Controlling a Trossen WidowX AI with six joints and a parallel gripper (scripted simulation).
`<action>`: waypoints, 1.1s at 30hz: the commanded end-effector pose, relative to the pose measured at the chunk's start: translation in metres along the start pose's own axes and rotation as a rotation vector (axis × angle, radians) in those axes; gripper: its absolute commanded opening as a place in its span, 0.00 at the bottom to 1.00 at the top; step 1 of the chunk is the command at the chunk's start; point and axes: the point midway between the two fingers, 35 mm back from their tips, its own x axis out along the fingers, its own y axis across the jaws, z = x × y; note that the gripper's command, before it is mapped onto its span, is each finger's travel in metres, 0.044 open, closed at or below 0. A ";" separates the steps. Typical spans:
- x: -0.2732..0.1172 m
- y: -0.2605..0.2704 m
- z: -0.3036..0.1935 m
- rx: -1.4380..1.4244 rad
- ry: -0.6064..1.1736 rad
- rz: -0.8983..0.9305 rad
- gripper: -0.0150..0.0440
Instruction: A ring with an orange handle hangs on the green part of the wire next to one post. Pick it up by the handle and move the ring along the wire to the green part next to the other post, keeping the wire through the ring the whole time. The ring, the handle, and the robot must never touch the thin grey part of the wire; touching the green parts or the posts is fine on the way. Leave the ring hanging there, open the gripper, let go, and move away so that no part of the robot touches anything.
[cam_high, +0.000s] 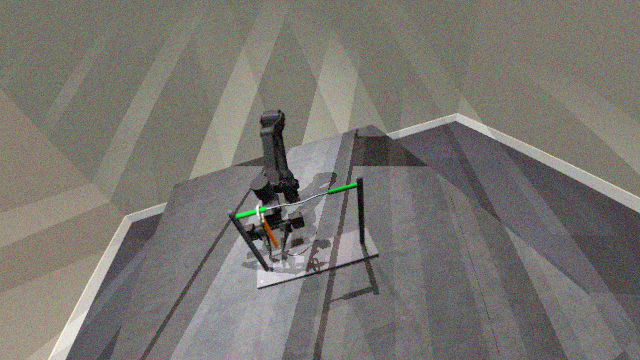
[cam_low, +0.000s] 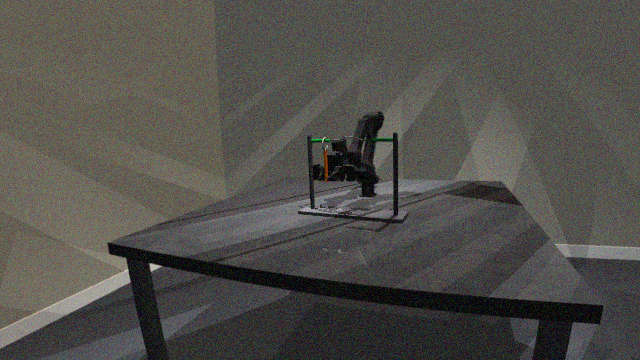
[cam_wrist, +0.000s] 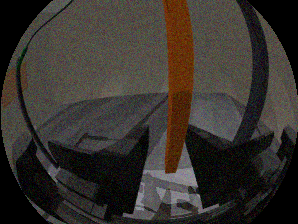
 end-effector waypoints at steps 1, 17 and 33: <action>0.001 -0.001 0.002 0.002 -0.004 -0.006 0.53; 0.000 0.000 0.000 0.000 -0.001 0.000 0.39; 0.000 0.000 0.000 0.000 -0.001 0.000 0.00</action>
